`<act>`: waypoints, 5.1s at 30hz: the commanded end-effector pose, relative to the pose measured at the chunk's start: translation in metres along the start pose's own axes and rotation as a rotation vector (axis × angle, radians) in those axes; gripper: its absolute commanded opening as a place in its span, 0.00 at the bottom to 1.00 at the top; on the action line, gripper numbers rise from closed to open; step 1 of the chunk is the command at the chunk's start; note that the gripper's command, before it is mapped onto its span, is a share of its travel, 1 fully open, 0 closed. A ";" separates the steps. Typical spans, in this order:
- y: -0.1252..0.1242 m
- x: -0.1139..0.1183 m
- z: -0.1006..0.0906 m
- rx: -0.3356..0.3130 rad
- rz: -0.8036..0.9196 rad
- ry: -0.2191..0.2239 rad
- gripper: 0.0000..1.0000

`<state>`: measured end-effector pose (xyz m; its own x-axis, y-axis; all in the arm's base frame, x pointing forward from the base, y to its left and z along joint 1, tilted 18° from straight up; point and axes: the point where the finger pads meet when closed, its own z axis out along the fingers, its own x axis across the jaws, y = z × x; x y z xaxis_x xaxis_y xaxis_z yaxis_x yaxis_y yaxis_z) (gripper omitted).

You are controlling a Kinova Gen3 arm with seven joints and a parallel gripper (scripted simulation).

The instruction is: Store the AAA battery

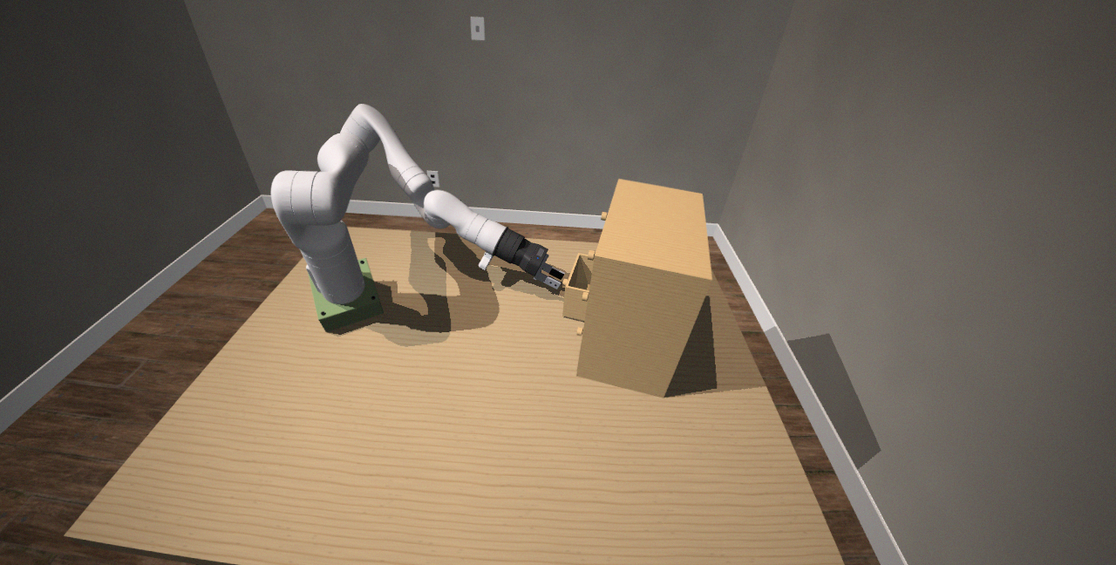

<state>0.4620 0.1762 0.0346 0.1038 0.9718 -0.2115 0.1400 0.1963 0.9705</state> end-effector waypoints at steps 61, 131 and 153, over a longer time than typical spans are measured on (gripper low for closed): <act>0.006 -0.003 0.018 0.002 0.004 -0.007 0.67; 0.007 -0.003 0.020 0.002 0.004 -0.007 0.37; 0.009 -0.003 0.025 0.002 0.004 -0.007 0.37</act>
<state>0.4869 0.1724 0.0397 0.1091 0.9715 -0.2104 0.1423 0.1942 0.9706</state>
